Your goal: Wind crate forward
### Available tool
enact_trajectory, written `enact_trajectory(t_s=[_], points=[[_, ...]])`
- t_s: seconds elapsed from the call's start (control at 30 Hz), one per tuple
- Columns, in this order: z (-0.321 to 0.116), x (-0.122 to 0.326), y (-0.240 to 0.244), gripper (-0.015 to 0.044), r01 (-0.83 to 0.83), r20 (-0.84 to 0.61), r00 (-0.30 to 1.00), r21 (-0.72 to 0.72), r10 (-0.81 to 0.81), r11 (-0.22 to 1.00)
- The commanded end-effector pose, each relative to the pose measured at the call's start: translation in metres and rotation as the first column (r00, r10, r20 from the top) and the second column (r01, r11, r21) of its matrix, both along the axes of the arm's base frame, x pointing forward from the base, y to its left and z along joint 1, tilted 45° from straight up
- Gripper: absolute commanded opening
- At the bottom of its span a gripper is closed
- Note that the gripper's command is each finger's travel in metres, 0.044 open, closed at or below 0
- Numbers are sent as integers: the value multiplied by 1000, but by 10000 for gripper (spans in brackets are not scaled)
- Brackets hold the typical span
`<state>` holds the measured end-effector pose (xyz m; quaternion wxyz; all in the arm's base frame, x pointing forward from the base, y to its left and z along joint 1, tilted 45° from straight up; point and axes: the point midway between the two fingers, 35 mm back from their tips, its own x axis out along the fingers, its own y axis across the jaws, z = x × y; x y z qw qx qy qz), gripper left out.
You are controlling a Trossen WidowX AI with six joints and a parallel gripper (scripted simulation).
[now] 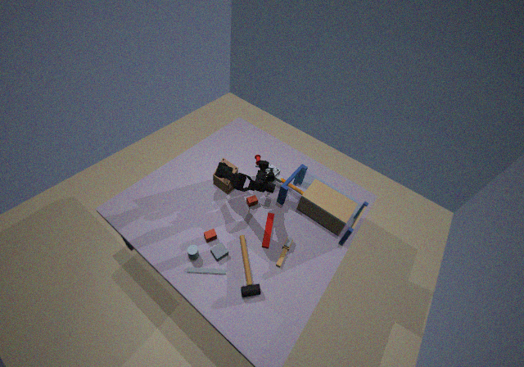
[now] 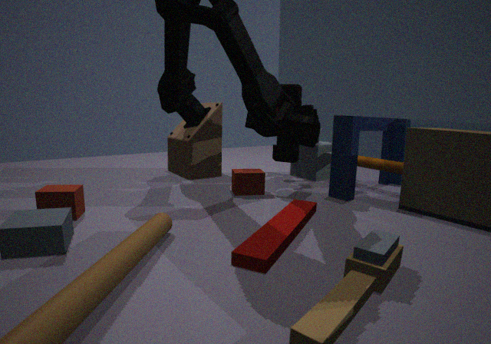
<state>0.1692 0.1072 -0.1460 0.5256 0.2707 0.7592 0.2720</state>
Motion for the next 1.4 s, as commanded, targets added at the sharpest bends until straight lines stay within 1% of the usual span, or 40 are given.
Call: enact_trajectory(t_s=[0.0,1.23,1.37], points=[[2,-1,1,240,4,-5,1000,3,-4,1000],[2,-1,1,240,4,-5,1000,3,-4,1000],[-5,2,-4,240,-2,1,1000,-2,2,1000]])
